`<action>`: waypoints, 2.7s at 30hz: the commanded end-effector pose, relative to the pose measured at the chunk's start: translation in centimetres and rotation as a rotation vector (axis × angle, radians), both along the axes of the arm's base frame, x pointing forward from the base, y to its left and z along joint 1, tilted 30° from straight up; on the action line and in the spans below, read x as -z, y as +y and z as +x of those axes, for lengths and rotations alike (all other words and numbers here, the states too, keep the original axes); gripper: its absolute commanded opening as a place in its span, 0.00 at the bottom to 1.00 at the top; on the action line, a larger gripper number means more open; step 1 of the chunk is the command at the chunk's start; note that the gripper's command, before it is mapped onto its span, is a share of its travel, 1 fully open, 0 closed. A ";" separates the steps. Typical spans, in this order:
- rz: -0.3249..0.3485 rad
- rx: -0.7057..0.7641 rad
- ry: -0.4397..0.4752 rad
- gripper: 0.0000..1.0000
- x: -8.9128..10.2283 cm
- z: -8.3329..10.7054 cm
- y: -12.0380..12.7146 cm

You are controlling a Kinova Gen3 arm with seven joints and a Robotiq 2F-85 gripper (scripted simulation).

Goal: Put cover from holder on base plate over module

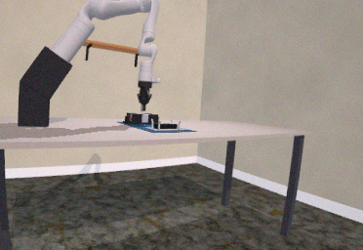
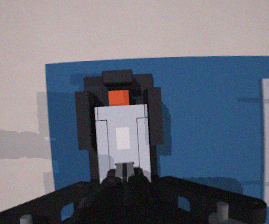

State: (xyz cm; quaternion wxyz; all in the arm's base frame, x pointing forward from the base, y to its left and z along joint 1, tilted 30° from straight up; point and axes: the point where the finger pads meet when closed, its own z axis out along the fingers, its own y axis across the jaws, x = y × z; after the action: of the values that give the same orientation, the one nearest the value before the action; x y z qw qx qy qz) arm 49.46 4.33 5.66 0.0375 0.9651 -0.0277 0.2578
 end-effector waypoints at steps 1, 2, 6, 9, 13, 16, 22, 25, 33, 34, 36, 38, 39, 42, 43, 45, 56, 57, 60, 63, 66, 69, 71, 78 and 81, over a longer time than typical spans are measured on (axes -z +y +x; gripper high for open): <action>0.001 0.000 -0.001 0.00 -0.1 0.0 0.0; 0.001 0.000 -0.001 0.00 -0.1 0.0 0.0; 0.001 0.000 -0.001 0.00 -0.1 0.0 0.0; 0.001 0.000 -0.001 0.00 -0.1 0.0 0.0; 0.001 0.000 -0.001 1.00 -0.1 0.0 0.0; 0.001 0.000 -0.001 1.00 -0.1 0.0 0.0; 0.001 0.000 -0.001 1.00 -0.1 0.0 0.0; 0.001 0.000 -0.001 1.00 -0.1 0.0 0.0; 0.001 0.000 -0.001 1.00 -0.1 0.0 0.0; 0.001 0.000 -0.001 1.00 -0.1 0.0 0.0; 0.001 0.000 -0.001 1.00 -0.1 0.0 0.0; 0.001 0.000 -0.001 1.00 -0.1 0.0 0.0; 0.001 0.000 -0.001 1.00 -0.1 0.0 0.0; 0.001 0.000 -0.001 1.00 -0.1 0.0 0.0; 0.001 0.000 -0.001 1.00 -0.1 0.0 0.0; 0.001 0.000 -0.001 1.00 -0.1 0.0 0.0; -0.003 -0.006 0.000 1.00 4.4 2.4 -0.2; -0.003 -0.006 0.000 1.00 4.4 2.4 -0.2; -0.003 -0.006 0.000 1.00 4.4 2.4 -0.2; -0.001 -0.009 0.005 1.00 4.2 2.1 0.1; -0.002 -0.008 0.003 1.00 4.4 2.3 -0.1; -0.002 -0.007 0.002 1.00 4.5 2.5 -0.2; -0.003 -0.007 0.001 1.00 4.6 2.6 -0.3; -0.003 -0.006 0.000 1.00 4.6 2.6 -0.4; -0.005 -0.008 0.007 1.00 4.7 2.4 -0.2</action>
State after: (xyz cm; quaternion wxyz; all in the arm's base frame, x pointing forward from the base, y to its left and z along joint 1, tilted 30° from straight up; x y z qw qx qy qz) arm 51.71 4.13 0.88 0.0393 0.9662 -0.0226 0.2537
